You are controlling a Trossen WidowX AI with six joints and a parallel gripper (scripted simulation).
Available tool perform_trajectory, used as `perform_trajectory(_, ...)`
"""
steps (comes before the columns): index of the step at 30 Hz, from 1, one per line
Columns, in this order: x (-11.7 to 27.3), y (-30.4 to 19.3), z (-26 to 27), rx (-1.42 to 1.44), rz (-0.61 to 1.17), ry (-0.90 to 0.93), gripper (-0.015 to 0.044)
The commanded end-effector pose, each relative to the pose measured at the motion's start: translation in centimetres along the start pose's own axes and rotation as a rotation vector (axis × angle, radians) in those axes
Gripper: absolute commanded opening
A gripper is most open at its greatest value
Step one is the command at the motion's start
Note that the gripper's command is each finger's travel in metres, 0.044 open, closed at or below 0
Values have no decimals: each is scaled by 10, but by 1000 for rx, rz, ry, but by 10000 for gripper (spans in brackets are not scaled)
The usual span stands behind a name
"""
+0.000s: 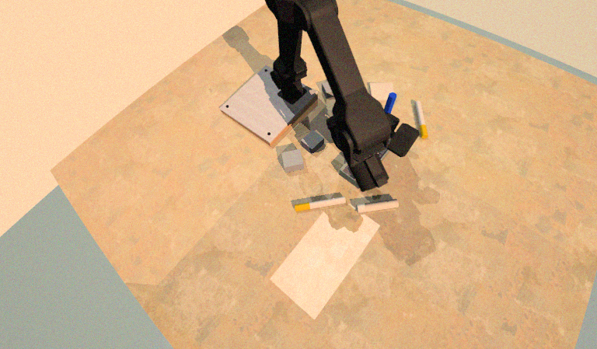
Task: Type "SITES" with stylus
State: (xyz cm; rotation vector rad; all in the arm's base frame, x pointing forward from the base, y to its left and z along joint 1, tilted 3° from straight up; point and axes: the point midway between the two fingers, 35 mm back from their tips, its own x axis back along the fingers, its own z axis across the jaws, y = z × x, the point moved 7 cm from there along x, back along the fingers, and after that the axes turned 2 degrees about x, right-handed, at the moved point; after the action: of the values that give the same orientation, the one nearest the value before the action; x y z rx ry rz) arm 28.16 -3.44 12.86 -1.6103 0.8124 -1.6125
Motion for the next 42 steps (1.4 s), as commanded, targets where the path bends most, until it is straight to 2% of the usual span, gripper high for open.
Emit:
perform_trajectory(1, -8, 10, -2, -8, 4, 0, 0)
perform_trajectory(6, -10, 13, -2, -8, 4, 0, 0)
perform_trajectory(9, -12, 15, -1, -8, 4, 0, 79)
perform_trajectory(10, -12, 15, -1, -8, 4, 0, 81)
perform_trajectory(42, -20, 29, -1, -8, 4, 0, 81)
